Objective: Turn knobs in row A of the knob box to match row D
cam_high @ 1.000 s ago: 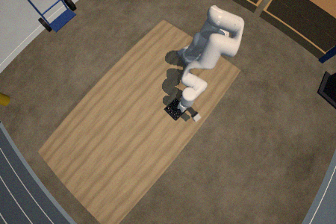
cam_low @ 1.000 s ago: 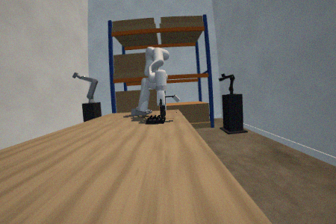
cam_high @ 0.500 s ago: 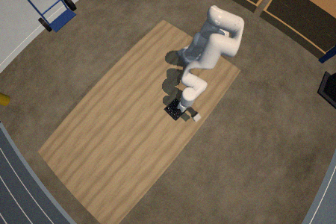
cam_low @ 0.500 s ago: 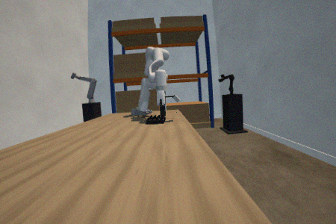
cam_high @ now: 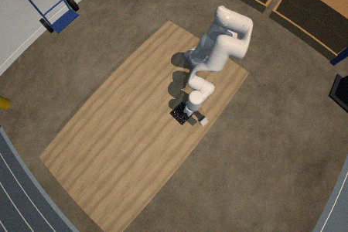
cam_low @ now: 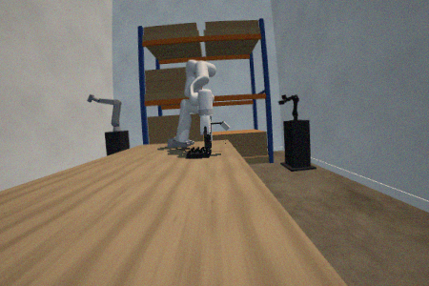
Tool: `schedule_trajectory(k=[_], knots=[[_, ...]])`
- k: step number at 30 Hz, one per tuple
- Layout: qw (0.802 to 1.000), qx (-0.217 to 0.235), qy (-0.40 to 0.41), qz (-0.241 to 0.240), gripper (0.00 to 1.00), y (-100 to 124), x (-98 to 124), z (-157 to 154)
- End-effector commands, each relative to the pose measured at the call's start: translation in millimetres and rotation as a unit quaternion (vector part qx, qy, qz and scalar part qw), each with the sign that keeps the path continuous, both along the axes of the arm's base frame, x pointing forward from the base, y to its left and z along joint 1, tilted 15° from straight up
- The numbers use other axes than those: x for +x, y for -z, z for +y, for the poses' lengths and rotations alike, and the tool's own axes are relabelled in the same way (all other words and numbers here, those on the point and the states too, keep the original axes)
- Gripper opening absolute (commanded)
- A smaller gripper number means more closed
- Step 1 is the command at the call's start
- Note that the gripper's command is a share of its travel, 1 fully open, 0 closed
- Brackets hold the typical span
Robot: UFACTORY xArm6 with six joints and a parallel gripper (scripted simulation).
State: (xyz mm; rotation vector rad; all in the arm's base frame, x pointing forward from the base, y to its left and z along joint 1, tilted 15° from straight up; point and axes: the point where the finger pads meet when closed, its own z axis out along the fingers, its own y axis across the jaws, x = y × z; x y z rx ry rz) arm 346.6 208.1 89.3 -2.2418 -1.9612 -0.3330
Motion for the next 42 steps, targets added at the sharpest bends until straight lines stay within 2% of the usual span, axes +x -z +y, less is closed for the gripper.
schedule_trajectory(k=[1,2,3,42], knots=[[1.000,0.001,0.000,-0.002,0.19,-1.2,1.1,0.4],[1.000,0.001,0.000,-0.002,0.19,-1.2,1.1,0.4],[1.000,0.001,0.000,-0.002,0.08,-1.2,1.1,0.4],[1.000,0.000,-0.003,-0.002,0.08,-1.2,1.1,0.4]])
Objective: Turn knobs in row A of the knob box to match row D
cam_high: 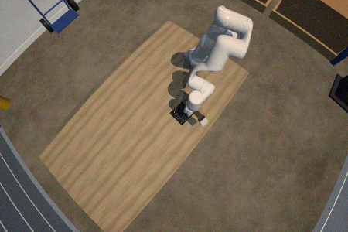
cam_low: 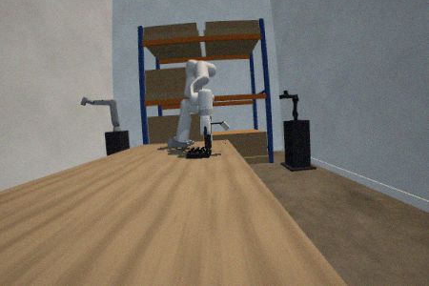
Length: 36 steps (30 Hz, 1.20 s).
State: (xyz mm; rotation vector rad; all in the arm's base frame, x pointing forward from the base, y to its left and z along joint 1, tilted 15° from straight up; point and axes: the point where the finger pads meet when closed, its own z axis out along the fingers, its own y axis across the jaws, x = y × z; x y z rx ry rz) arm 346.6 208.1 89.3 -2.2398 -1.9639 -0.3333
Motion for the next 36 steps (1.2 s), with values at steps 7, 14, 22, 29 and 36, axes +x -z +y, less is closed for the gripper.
schedule_trajectory(k=[7,14,22,29,36], knots=[[1.000,0.000,-0.011,-0.004,0.08,-1.2,1.0,0.4],[0.999,-0.002,-0.035,-0.011,0.08,-1.2,1.0,0.4],[0.997,-0.004,-0.069,-0.020,0.08,-1.2,1.0,0.4],[0.992,-0.009,-0.124,-0.034,0.08,-1.2,1.0,0.4],[0.980,-0.014,-0.194,-0.052,0.08,-1.2,1.0,0.4]])
